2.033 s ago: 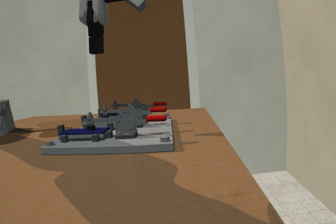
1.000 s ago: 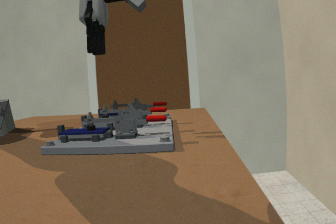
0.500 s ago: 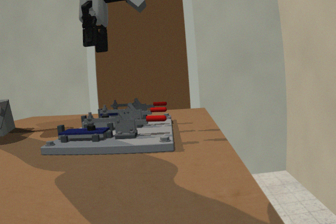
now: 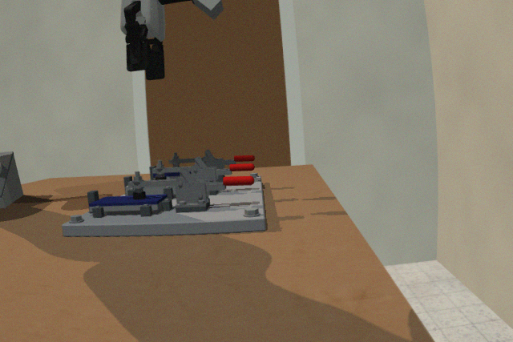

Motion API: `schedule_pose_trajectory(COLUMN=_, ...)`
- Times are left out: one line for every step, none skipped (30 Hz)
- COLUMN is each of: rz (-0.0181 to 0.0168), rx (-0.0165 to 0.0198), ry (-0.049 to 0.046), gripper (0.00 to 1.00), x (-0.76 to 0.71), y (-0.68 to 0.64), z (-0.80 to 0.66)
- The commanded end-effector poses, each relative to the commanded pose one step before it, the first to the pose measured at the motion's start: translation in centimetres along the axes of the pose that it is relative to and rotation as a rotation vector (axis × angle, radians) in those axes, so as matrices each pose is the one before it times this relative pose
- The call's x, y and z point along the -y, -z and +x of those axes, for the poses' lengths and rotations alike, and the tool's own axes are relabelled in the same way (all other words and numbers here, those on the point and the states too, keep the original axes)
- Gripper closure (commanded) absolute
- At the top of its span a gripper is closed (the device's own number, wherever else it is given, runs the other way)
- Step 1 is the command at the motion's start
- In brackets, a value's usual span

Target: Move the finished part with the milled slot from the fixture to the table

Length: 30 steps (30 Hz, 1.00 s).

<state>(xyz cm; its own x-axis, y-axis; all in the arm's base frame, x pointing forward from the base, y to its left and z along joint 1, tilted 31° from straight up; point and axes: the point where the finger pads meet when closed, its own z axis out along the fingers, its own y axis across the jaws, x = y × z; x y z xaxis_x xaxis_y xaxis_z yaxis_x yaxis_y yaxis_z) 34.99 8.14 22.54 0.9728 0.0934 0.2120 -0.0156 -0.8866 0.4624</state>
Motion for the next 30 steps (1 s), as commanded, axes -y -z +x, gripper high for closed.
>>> schedule_pose_trajectory(rz=0.00165, rx=-0.00293, ry=-0.00105, gripper=0.0, x=0.008, y=0.118, z=0.099)
schedule_pose_trajectory(rz=0.0, rx=0.0, ry=0.0, gripper=0.0, x=0.0, y=0.0, z=0.0)
schedule_pose_trajectory(rz=0.0, rx=0.0, ry=0.0, gripper=0.0, x=0.0, y=0.0, z=0.0)
schedule_pose_trajectory(rz=0.0, rx=0.0, ry=0.0, gripper=0.0, x=0.0, y=0.0, z=0.0)
schedule_pose_trajectory(rz=0.0, rx=0.0, ry=0.0, gripper=0.0, x=0.0, y=0.0, z=0.0)
schedule_pose_trajectory(rz=0.0, rx=0.0, ry=0.0, gripper=0.0, x=0.0, y=0.0, z=0.0)
schedule_pose_trajectory(rz=0.0, rx=0.0, ry=0.0, gripper=0.0, x=0.0, y=0.0, z=0.0)
schedule_pose_trajectory(rz=0.0, rx=0.0, ry=0.0, gripper=0.0, x=0.0, y=0.0, z=0.0)
schedule_pose_trajectory(rz=0.0, rx=0.0, ry=0.0, gripper=0.0, x=0.0, y=0.0, z=0.0)
schedule_pose_trajectory(rz=0.0, rx=0.0, ry=0.0, gripper=0.0, x=0.0, y=0.0, z=0.0)
schedule_pose_trajectory(rz=0.0, rx=0.0, ry=0.0, gripper=0.0, x=0.0, y=0.0, z=0.0)
schedule_pose_trajectory(rz=0.0, rx=0.0, ry=0.0, gripper=0.53, x=0.0, y=0.0, z=0.0)
schedule_pose_trajectory(rz=0.0, rx=0.00001, ry=0.0, gripper=0.53, x=0.0, y=0.0, z=0.0)
schedule_pose_trajectory(rz=0.0, rx=0.00001, ry=0.0, gripper=0.53, x=0.0, y=0.0, z=0.0)
schedule_pose_trajectory(rz=0.0, rx=0.0, ry=0.0, gripper=0.53, x=0.0, y=0.0, z=0.0)
schedule_pose_trajectory(rz=0.0, rx=0.0, ry=0.0, gripper=0.53, x=0.0, y=0.0, z=0.0)
schedule_pose_trajectory(rz=0.0, rx=0.0, ry=0.0, gripper=0.53, x=0.0, y=0.0, z=0.0)
schedule_pose_trajectory(rz=0.0, rx=0.0, ry=0.0, gripper=0.53, x=0.0, y=0.0, z=0.0)
schedule_pose_trajectory(rz=0.0, rx=-0.00001, ry=0.0, gripper=0.53, x=0.0, y=0.0, z=0.0)
schedule_pose_trajectory(rz=0.0, rx=0.0, ry=0.0, gripper=0.53, x=0.0, y=0.0, z=0.0)
schedule_pose_trajectory(rz=0.0, rx=0.0, ry=0.0, gripper=0.53, x=0.0, y=0.0, z=0.0)
schedule_pose_trajectory(rz=0.0, rx=0.0, ry=0.0, gripper=0.53, x=0.0, y=0.0, z=0.0)
schedule_pose_trajectory(rz=0.0, rx=0.0, ry=0.0, gripper=0.53, x=0.0, y=0.0, z=0.0)
schedule_pose_trajectory(rz=0.0, rx=0.0, ry=0.0, gripper=0.53, x=0.0, y=0.0, z=0.0)
schedule_pose_trajectory(rz=0.0, rx=0.0, ry=0.0, gripper=0.53, x=0.0, y=0.0, z=0.0)
schedule_pose_trajectory(rz=0.0, rx=0.0, ry=0.0, gripper=0.53, x=0.0, y=0.0, z=0.0)
schedule_pose_trajectory(rz=0.0, rx=0.0, ry=0.0, gripper=0.53, x=0.0, y=0.0, z=0.0)
schedule_pose_trajectory(rz=0.0, rx=0.0, ry=0.0, gripper=0.53, x=0.0, y=0.0, z=0.0)
schedule_pose_trajectory(rz=0.0, rx=0.0, ry=0.0, gripper=0.53, x=0.0, y=0.0, z=0.0)
schedule_pose_trajectory(rz=0.0, rx=0.0, ry=0.0, gripper=0.53, x=0.0, y=0.0, z=0.0)
